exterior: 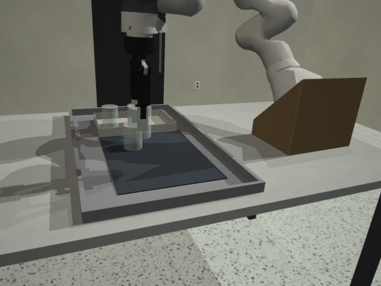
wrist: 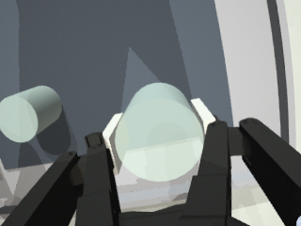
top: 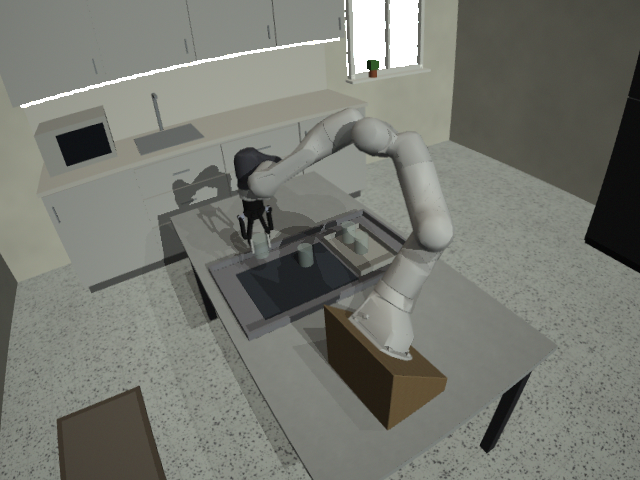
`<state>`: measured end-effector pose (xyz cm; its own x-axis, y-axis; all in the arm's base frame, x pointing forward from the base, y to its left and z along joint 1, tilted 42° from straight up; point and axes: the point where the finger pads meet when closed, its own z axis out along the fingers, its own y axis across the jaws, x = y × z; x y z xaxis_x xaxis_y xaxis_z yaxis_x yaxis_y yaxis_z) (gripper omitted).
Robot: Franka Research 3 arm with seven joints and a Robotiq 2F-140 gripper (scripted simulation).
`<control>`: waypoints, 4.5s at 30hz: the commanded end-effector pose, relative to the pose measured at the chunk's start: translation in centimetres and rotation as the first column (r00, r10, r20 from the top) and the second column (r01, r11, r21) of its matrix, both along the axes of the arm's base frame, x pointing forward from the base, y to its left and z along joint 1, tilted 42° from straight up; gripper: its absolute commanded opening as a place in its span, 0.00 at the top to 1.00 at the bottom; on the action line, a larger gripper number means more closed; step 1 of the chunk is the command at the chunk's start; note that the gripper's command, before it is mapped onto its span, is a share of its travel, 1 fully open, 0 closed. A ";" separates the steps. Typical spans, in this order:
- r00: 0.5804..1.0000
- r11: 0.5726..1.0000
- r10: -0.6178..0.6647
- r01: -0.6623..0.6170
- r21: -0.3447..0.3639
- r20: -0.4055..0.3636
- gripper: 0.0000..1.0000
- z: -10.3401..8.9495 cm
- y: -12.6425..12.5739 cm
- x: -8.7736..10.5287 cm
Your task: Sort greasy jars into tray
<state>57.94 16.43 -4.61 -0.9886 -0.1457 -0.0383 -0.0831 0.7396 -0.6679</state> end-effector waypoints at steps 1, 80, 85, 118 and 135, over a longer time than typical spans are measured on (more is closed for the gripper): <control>1.000 1.000 0.000 0.000 -0.007 -0.009 1.00 0.6 0.3 -0.3; 1.000 1.000 0.000 0.000 -0.007 -0.009 1.00 15.0 -13.3 -6.4; 1.000 1.000 0.000 0.000 -0.007 -0.009 1.00 15.6 -14.0 -6.7; 1.000 1.000 0.000 0.000 -0.007 -0.009 1.00 21.7 -21.3 -9.5; 1.000 1.000 0.000 0.000 -0.007 -0.009 1.00 24.8 -25.0 -10.9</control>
<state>47.40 -7.89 19.70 -0.9907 -0.1259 -0.0521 -0.0598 0.7452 -0.6641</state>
